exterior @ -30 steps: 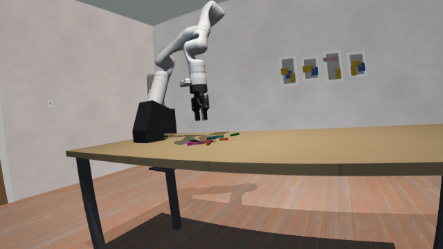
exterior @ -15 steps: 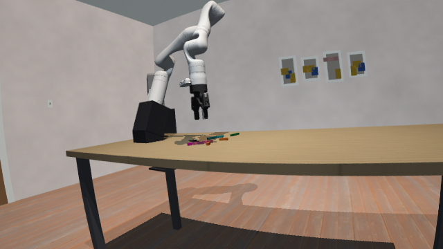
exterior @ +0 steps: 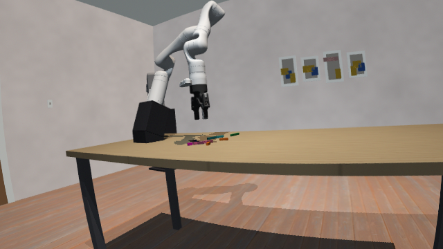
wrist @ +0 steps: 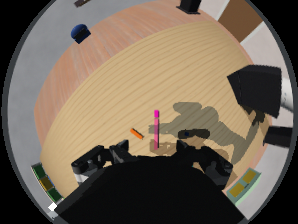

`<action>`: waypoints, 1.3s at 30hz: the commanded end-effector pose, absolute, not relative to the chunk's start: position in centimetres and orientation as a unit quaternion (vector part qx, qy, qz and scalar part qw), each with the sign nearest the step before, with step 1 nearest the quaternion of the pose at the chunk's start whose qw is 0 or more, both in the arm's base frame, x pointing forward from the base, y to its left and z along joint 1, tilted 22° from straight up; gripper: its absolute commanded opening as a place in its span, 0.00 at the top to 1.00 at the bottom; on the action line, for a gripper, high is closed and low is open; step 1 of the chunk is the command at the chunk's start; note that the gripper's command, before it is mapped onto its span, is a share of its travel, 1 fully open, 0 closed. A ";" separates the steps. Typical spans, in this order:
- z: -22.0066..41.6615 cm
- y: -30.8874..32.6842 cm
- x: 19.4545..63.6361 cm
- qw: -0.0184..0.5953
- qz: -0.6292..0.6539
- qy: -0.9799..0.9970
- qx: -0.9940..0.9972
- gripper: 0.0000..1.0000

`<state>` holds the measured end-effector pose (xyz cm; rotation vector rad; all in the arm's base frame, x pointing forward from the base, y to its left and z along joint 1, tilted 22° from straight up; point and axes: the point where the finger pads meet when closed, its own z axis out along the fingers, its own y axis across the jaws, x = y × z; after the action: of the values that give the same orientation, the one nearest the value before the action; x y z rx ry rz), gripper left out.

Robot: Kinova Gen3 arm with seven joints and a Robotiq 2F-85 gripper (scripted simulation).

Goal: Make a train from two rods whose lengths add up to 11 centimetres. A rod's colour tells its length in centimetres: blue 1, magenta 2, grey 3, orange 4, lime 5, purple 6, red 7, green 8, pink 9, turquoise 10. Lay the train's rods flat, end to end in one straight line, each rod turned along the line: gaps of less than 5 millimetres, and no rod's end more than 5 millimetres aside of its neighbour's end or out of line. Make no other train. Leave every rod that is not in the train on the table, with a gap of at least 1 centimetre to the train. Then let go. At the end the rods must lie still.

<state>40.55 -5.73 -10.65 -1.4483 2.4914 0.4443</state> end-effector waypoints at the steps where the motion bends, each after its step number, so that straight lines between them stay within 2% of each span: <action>1: -11.2 -5.1 40.4 0.111 0.156 0.850 -0.491 0.00; 6: -12.3 -4.5 40.5 0.111 0.156 0.851 -0.490 0.00; 7: -12.3 -4.5 40.5 0.111 0.156 0.851 -0.490 0.76; 39: -12.3 -4.5 40.5 0.111 0.156 0.851 -0.490 0.76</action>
<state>40.21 -4.35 -12.19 -1.4337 2.5027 0.4725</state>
